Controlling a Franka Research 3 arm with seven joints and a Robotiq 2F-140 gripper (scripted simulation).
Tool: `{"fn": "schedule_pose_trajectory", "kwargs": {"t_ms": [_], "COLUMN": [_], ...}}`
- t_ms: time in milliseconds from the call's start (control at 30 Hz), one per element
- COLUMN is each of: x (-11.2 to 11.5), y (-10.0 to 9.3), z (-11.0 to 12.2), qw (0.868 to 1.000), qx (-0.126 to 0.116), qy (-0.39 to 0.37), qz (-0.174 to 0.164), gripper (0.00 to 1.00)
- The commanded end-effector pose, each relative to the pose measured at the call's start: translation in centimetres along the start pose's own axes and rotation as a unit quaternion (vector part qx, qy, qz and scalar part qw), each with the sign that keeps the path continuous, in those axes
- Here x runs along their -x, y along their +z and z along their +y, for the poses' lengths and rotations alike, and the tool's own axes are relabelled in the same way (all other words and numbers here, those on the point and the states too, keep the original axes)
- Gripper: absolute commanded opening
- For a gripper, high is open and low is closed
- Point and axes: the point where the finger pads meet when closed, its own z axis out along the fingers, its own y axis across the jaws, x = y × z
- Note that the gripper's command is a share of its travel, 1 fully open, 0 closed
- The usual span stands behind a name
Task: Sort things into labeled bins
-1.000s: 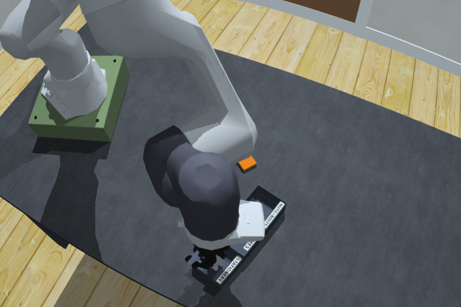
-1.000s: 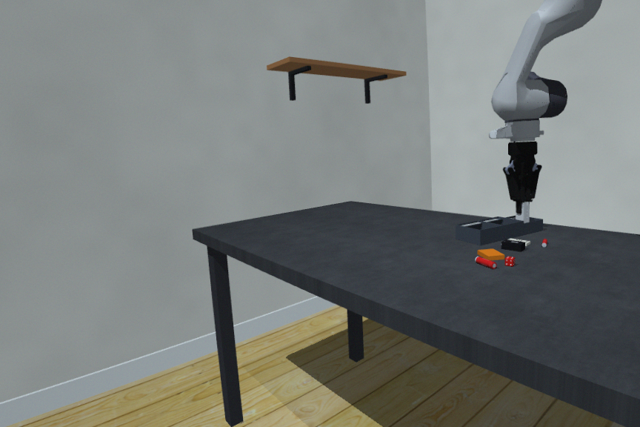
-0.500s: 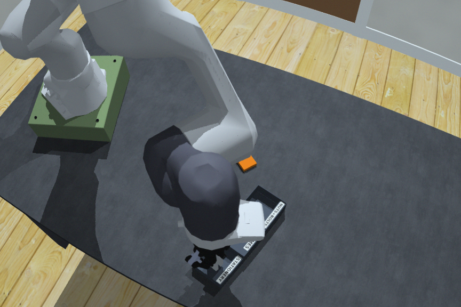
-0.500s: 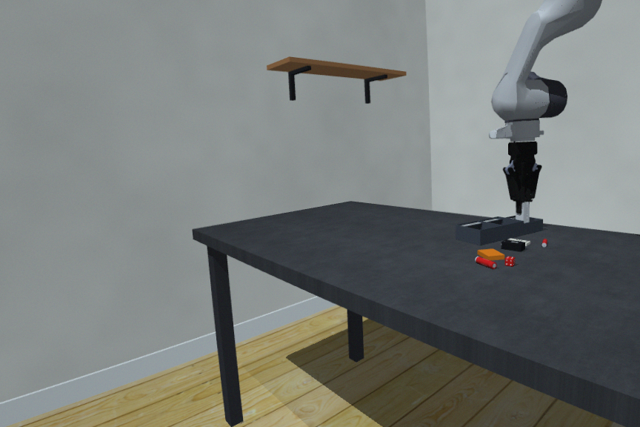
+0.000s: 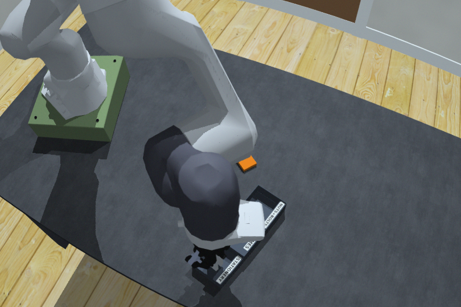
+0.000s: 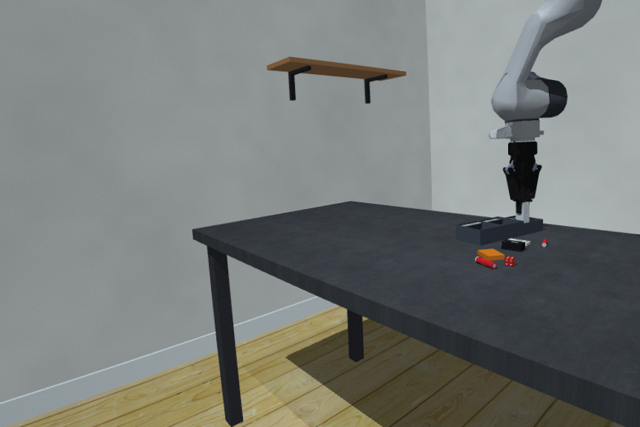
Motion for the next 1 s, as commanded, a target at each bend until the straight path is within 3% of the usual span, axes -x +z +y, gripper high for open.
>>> {"fn": "schedule_pose_trajectory", "kwargs": {"t_ms": [0, 467, 967], "x": [-0.2, -0.2, -0.2], "y": [-0.1, -0.1, -2.1], "z": [0.0, 0.0, 0.0], "qw": [1.000, 1.000, 1.000], "qx": [0.000, 0.000, 0.000], "qy": [-0.002, -0.002, -0.002], "qz": [0.003, 0.003, 0.003], "gripper": [0.05, 0.05, 0.05]}}
